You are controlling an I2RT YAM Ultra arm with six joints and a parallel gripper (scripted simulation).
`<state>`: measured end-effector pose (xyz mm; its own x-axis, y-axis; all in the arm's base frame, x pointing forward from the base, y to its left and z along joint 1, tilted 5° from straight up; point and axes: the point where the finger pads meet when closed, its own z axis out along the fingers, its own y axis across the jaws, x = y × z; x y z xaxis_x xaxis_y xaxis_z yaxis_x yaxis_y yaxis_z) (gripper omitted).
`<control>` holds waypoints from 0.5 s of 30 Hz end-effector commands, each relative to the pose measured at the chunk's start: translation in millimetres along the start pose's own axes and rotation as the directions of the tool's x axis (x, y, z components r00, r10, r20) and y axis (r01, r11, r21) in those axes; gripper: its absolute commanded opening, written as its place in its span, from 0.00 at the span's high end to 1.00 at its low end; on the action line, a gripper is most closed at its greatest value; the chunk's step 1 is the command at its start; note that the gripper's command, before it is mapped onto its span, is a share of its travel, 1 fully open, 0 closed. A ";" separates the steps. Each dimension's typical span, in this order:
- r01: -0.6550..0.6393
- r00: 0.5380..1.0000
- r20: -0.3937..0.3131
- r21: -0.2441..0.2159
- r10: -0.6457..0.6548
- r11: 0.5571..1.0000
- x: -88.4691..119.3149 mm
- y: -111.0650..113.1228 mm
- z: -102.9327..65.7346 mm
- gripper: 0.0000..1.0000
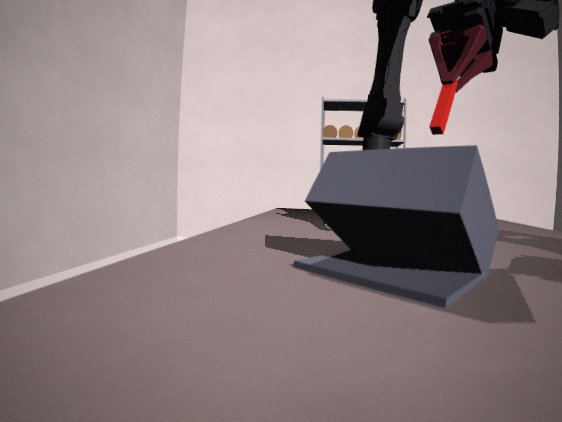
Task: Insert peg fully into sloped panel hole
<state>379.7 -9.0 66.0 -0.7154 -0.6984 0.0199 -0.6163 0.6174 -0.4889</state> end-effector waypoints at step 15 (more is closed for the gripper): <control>-0.015 1.000 0.020 0.034 0.014 0.999 -9.2 -19.7 22.8 1.00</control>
<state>388.5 -20.7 45.7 -0.7156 -0.6971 0.0437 -0.6254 0.6116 -0.4846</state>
